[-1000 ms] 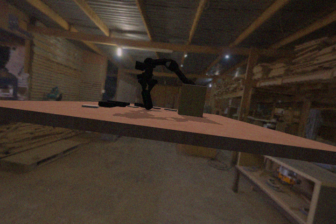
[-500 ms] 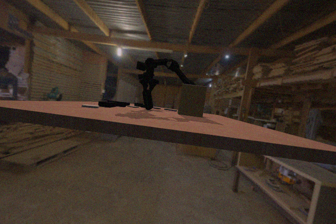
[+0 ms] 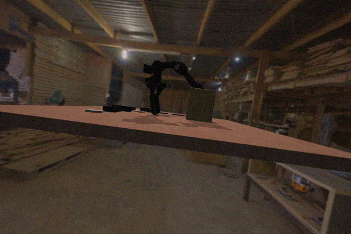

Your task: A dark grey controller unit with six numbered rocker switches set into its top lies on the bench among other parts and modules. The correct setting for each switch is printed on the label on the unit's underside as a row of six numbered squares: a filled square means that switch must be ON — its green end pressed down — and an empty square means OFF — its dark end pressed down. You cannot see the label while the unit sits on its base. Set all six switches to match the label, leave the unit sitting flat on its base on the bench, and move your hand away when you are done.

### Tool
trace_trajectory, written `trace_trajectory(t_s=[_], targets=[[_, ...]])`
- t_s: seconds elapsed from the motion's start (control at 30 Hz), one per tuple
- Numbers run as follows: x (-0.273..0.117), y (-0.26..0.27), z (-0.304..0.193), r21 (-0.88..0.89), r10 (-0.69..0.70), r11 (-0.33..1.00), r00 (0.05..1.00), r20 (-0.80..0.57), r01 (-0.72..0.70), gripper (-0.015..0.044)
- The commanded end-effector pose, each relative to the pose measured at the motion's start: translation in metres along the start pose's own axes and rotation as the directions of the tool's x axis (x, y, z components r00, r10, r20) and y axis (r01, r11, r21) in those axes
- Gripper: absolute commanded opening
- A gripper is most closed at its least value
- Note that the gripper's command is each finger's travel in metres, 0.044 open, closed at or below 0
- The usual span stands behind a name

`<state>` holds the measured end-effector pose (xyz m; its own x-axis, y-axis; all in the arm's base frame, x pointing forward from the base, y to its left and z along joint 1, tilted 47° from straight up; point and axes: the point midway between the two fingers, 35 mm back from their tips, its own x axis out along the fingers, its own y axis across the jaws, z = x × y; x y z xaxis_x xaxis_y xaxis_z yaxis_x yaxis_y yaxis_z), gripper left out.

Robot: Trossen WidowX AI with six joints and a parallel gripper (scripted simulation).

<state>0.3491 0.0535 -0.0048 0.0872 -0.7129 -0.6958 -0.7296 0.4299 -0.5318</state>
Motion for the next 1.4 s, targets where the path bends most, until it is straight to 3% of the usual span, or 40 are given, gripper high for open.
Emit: trace_trajectory(t_s=[0.0,1.37], targets=[[0.001,0.001,-0.008,-0.003,0.003,1.000,1.000,-0.014,-0.003,0.0338],[0.001,0.001,-0.042,-0.004,0.003,1.000,1.000,-0.015,-0.003,0.0338]])
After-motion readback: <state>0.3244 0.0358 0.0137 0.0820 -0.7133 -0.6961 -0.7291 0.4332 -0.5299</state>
